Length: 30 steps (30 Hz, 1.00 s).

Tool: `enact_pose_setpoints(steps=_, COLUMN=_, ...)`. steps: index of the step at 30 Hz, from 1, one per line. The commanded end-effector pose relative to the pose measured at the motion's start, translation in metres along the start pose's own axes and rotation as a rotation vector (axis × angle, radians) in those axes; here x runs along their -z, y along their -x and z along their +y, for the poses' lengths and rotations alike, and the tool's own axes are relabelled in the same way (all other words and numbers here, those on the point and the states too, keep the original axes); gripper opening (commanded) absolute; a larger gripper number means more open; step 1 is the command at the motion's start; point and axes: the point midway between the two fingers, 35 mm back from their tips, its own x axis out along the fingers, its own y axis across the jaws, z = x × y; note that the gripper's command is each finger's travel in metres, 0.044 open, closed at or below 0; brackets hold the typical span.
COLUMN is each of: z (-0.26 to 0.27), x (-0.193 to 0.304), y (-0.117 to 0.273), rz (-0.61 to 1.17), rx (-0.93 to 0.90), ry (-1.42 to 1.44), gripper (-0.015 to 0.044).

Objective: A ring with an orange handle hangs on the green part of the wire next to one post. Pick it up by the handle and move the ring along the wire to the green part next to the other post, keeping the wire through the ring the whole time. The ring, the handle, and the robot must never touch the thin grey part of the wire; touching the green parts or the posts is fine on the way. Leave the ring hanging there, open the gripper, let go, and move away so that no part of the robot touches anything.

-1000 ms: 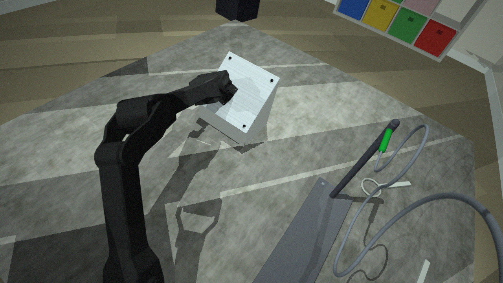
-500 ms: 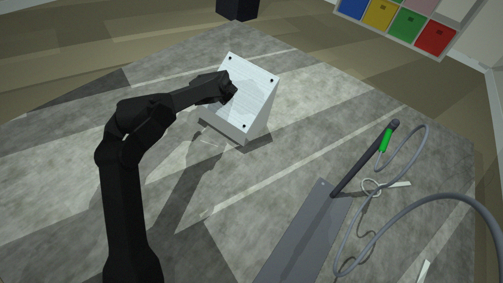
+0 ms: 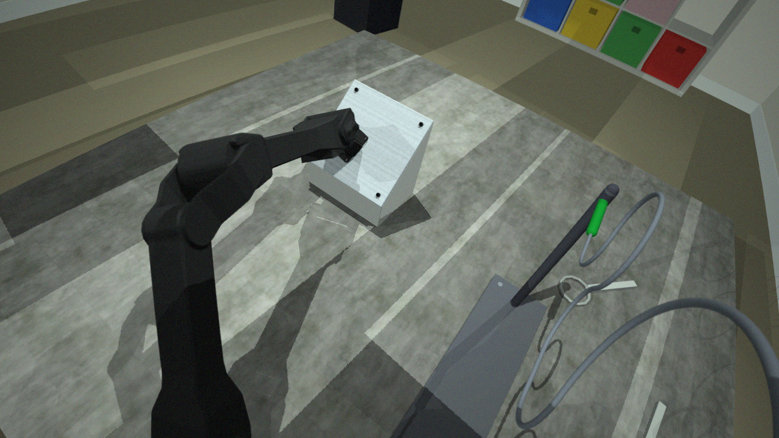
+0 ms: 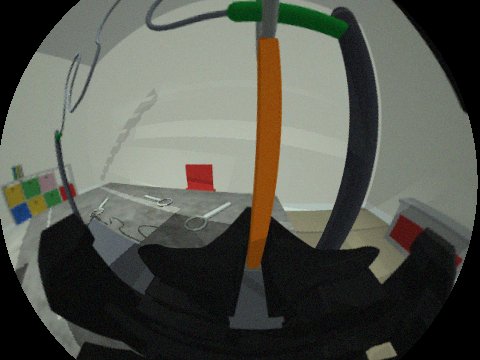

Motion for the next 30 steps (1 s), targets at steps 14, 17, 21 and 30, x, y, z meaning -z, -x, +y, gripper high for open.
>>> enact_pose_setpoints(steps=14, z=0.004, x=0.000, y=0.000, rz=0.002, rx=0.001, ry=0.006, gripper=-0.0150)
enact_pose_setpoints(steps=17, z=0.006, x=0.000, y=0.002, rz=0.022, rx=0.001, ry=0.005, gripper=-0.0150)
enact_pose_setpoints(steps=21, z=0.010, x=-0.001, y=0.011, rz=0.088, rx=0.002, ry=0.004, gripper=-0.0150)
enact_pose_setpoints(steps=30, z=0.019, x=-0.004, y=0.031, rz=0.247, rx=0.000, ry=-0.001, gripper=-0.0150)
